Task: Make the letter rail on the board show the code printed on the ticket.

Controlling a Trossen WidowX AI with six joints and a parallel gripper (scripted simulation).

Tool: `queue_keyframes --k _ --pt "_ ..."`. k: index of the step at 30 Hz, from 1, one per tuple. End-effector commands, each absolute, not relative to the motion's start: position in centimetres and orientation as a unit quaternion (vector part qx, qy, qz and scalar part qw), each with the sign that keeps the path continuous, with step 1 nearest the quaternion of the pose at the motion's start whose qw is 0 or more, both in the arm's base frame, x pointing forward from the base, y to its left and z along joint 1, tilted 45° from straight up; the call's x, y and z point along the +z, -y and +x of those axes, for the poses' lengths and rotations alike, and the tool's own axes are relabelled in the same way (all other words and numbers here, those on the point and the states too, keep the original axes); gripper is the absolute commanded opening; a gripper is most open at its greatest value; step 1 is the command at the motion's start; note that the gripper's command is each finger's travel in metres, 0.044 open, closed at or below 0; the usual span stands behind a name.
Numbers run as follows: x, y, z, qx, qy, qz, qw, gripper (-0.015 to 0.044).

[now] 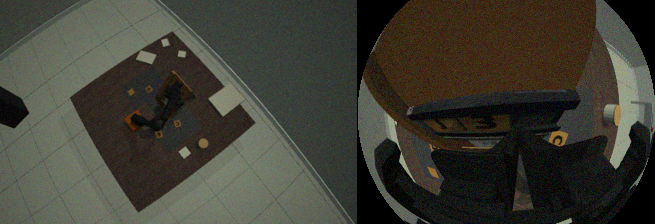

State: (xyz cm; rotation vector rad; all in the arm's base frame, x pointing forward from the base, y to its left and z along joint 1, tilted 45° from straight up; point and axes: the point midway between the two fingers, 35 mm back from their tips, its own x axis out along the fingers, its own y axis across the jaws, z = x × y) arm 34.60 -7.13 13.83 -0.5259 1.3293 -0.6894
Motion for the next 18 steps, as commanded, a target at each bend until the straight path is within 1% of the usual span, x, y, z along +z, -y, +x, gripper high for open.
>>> queue_keyframes --k 1,18 --pt "13.69 7.22 34.83 -0.308 -0.597 -0.238 0.701 0.0" --pt "13.37 7.73 35.43 -0.309 -0.597 -0.238 0.701 0.0"
